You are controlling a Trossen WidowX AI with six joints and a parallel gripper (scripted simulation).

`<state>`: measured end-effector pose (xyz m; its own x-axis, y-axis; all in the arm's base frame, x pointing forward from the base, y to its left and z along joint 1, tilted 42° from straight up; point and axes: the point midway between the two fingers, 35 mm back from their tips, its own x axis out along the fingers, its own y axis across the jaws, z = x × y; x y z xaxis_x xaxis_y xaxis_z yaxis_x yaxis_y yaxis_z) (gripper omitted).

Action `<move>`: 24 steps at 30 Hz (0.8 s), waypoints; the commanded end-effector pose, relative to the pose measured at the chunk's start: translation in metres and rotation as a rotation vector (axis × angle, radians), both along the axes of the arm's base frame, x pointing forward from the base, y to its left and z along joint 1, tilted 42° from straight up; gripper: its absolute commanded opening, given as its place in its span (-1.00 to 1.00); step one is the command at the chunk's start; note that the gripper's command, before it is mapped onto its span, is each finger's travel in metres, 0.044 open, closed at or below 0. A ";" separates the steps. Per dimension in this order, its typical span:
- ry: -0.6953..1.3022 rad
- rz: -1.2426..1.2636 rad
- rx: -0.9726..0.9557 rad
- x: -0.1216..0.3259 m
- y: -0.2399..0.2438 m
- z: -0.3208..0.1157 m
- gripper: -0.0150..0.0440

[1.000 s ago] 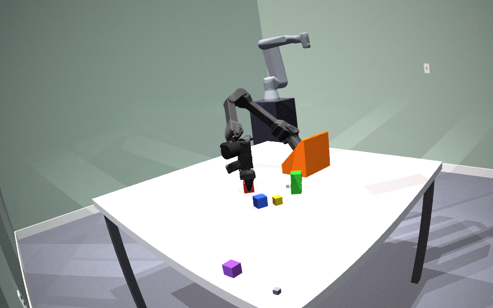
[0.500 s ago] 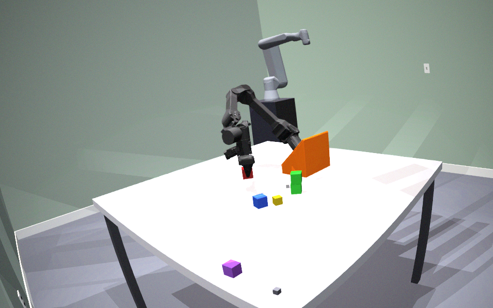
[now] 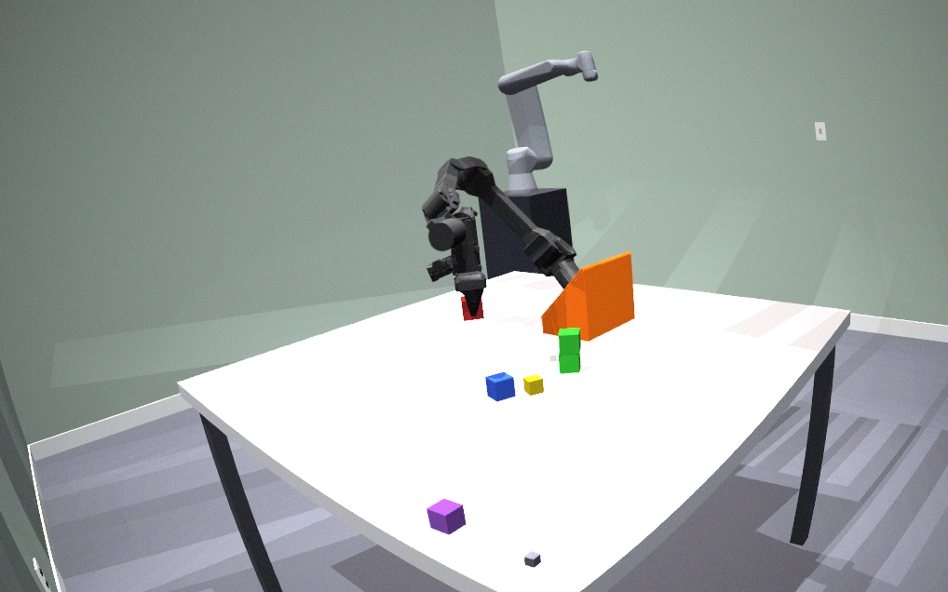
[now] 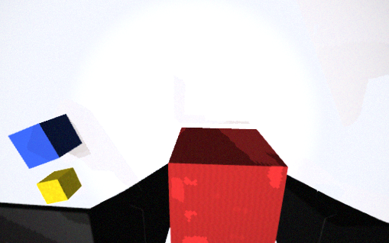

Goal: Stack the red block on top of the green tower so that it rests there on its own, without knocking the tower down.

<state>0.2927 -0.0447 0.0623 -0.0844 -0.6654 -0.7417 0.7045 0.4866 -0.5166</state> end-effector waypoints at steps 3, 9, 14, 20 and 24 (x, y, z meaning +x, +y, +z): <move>-0.010 0.001 0.012 0.002 0.016 -0.009 -0.49; -0.011 0.006 0.029 -0.002 0.051 -0.035 -0.49; -0.010 0.007 0.037 -0.009 0.078 -0.056 -0.49; -0.008 0.006 0.038 -0.023 0.109 -0.081 -0.49; -0.007 0.004 0.035 -0.034 0.127 -0.097 -0.49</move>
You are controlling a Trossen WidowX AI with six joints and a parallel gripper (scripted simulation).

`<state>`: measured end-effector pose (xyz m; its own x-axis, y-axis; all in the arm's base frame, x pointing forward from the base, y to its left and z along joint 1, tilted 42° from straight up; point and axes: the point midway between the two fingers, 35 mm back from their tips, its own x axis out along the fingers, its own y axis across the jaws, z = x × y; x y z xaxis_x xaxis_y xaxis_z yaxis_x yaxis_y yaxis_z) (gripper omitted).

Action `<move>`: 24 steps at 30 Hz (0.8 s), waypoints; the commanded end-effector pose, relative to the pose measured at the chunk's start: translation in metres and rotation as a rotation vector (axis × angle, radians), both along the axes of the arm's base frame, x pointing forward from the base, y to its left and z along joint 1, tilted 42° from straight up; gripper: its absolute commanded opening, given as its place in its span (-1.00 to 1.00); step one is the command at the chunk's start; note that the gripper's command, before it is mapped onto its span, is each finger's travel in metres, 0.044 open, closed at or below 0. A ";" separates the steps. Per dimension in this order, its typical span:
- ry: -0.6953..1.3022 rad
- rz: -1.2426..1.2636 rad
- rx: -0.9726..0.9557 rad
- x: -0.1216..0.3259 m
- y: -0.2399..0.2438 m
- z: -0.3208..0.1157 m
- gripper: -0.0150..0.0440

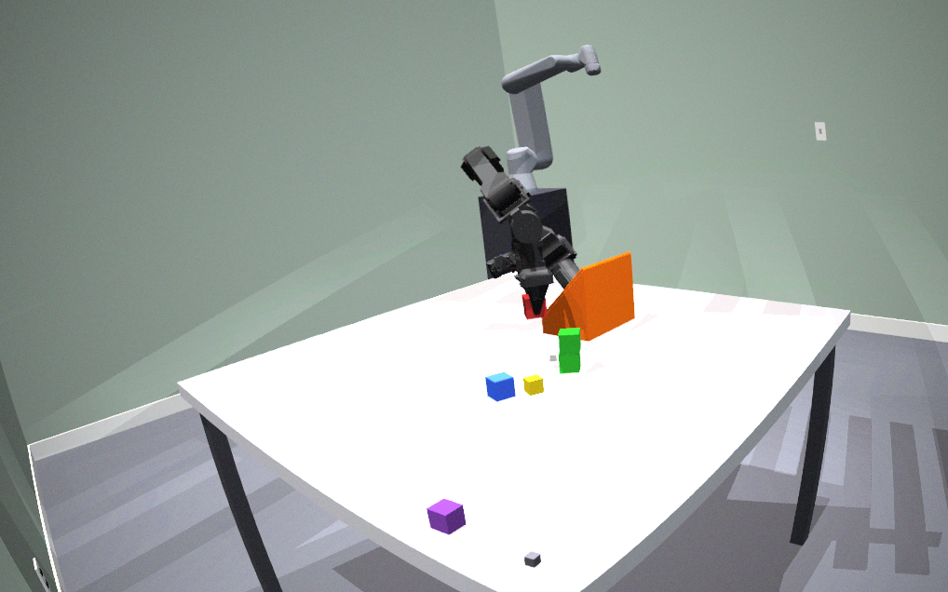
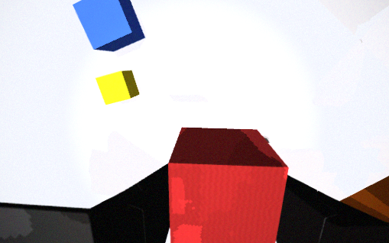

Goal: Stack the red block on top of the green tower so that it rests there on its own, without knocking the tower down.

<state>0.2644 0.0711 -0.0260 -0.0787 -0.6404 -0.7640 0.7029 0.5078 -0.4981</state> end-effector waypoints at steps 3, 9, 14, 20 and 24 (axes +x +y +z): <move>-0.004 -0.004 -0.005 -0.016 0.024 -0.020 -0.49; -0.004 -0.008 -0.019 -0.035 0.043 -0.040 -0.49; -0.004 -0.008 -0.020 -0.035 0.040 -0.045 -0.49; -0.005 -0.008 -0.021 -0.037 0.023 -0.062 -0.49; -0.005 -0.008 -0.021 -0.037 0.021 -0.065 -0.49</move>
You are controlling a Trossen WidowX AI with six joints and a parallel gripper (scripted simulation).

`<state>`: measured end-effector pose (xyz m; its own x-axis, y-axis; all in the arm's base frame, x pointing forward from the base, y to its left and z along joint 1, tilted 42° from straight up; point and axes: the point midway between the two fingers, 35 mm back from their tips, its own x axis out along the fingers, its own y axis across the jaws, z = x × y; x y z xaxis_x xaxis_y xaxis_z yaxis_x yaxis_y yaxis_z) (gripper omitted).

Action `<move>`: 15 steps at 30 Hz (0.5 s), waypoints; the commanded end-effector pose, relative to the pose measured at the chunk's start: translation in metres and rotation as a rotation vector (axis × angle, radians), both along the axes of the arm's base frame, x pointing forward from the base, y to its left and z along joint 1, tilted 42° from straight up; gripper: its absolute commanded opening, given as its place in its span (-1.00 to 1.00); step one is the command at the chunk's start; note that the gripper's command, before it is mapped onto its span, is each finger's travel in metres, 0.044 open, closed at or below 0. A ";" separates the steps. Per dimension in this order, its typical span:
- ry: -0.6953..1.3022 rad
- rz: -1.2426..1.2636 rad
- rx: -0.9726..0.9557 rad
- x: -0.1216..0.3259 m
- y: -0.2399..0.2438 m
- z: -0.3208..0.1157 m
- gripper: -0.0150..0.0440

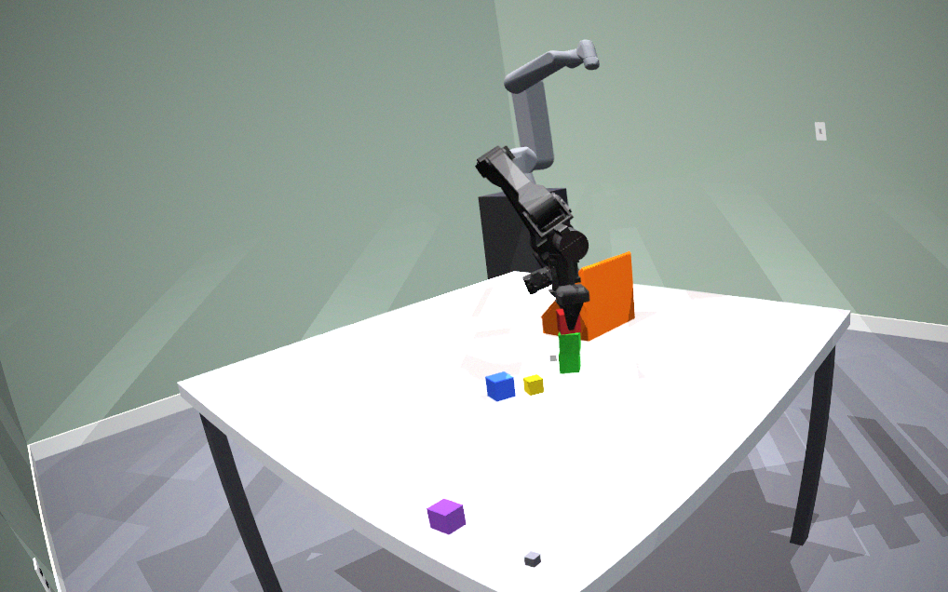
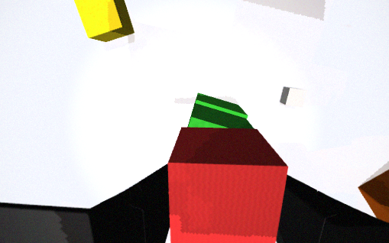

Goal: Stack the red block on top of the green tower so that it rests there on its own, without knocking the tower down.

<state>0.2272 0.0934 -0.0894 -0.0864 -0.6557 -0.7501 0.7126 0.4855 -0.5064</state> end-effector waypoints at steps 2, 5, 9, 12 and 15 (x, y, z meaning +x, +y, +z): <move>-0.001 0.008 0.001 0.000 -0.001 -0.001 -0.49; -0.001 0.008 0.001 0.000 -0.002 -0.001 -0.49; -0.001 0.008 0.001 0.000 -0.002 -0.002 -0.49; -0.001 0.008 0.001 0.000 -0.002 -0.002 -0.49; -0.001 0.008 0.001 0.000 -0.002 -0.002 -0.49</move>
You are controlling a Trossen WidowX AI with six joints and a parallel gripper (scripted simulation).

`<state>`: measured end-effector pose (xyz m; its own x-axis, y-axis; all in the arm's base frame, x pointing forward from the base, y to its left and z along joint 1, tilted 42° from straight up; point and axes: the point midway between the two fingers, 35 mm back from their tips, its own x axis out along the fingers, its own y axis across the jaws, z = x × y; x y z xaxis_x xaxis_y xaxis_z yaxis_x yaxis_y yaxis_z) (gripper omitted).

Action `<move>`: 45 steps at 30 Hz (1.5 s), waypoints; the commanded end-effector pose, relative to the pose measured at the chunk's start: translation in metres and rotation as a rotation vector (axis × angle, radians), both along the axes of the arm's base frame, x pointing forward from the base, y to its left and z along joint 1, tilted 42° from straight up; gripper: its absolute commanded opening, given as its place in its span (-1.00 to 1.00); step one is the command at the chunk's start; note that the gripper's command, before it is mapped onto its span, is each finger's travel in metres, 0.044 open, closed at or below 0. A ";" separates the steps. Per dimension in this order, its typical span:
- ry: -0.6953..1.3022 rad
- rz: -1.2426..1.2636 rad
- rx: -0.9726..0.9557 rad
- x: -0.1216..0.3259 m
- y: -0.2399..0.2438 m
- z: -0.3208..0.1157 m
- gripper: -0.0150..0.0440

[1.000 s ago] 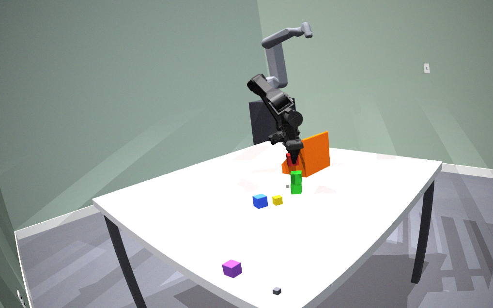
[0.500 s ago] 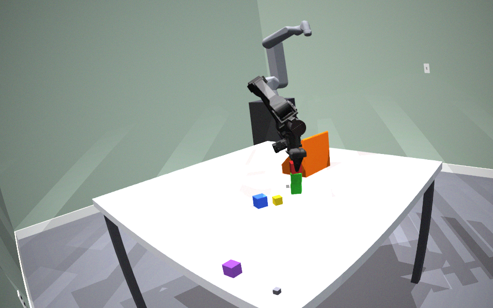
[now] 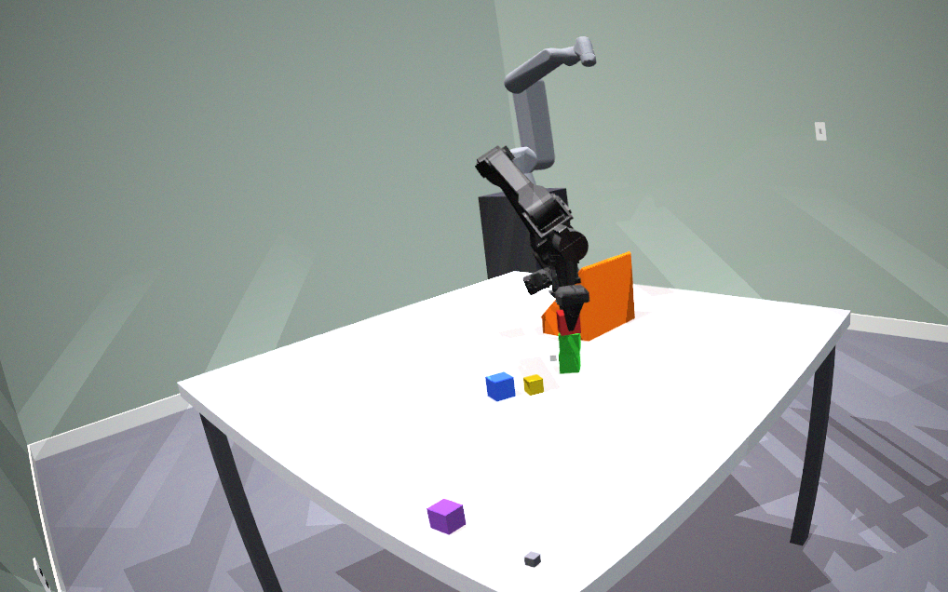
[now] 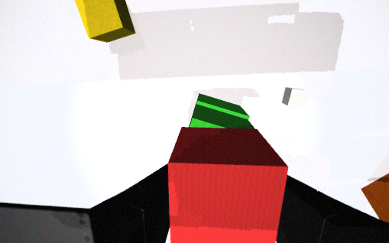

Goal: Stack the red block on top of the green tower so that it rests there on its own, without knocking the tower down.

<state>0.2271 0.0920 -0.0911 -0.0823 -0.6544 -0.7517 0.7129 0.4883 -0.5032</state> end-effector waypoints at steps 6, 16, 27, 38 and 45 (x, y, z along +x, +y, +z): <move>0.002 0.005 -0.001 0.000 -0.001 0.000 -0.49; 0.003 0.001 -0.002 0.000 0.000 0.001 0.13; 0.003 0.001 -0.002 0.000 0.000 0.001 1.00; 0.003 0.001 -0.002 0.000 0.000 0.001 1.00; 0.003 0.001 -0.002 0.000 0.000 0.001 1.00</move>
